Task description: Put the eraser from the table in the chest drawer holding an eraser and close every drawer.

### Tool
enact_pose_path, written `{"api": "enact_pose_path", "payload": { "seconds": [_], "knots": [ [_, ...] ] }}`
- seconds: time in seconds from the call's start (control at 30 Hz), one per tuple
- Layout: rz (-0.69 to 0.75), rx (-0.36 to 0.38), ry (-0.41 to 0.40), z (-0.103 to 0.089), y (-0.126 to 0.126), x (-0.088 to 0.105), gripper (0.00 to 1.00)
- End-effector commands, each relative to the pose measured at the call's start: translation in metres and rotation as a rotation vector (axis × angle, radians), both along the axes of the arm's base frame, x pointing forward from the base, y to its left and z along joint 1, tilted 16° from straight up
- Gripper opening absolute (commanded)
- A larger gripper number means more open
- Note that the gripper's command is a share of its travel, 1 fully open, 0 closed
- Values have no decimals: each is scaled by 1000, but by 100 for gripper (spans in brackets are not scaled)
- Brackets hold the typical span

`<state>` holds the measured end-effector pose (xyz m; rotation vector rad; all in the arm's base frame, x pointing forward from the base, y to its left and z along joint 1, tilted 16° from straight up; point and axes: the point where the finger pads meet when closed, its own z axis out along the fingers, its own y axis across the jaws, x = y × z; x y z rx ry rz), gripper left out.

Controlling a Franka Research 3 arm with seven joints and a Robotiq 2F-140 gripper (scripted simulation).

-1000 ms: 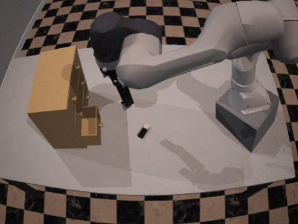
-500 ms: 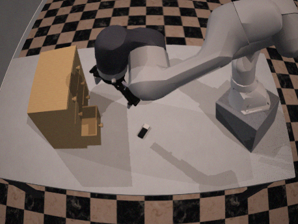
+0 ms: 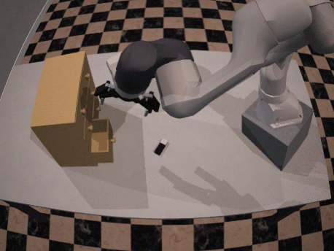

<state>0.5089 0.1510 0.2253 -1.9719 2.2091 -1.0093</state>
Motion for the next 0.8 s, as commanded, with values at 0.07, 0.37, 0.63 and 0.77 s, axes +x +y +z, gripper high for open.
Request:
{"api": "enact_pose_path", "payload": {
  "seconds": [0.07, 0.37, 0.63, 0.77],
  "knots": [
    [289, -125, 45, 1, 5, 16, 100],
    [486, -231, 81, -5, 5, 24, 100],
    [694, -345, 118, -11, 5, 34, 100],
    [791, -399, 135, -14, 5, 38, 100]
  ]
}}
